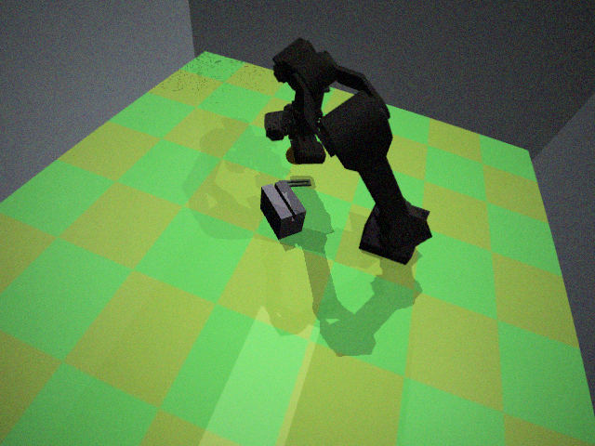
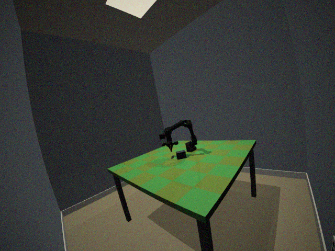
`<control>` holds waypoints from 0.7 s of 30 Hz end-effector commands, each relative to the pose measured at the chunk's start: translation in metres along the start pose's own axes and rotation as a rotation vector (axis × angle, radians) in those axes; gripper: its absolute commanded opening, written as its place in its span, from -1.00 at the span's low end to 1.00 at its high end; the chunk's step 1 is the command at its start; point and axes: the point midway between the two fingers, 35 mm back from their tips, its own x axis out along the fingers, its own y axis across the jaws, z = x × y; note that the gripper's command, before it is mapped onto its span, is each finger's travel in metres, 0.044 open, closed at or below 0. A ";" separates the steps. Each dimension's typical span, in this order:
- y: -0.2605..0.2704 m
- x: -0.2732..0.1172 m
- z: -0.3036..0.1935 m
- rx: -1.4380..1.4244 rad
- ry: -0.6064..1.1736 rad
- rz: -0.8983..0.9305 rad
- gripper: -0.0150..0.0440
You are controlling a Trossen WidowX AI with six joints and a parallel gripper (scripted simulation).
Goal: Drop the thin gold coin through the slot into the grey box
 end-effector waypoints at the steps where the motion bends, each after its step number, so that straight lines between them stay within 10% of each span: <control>1: 0.000 -0.013 0.000 -0.006 0.001 -0.005 -0.49; 21: 0.004 -0.028 0.001 0.386 0.000 -0.003 -0.49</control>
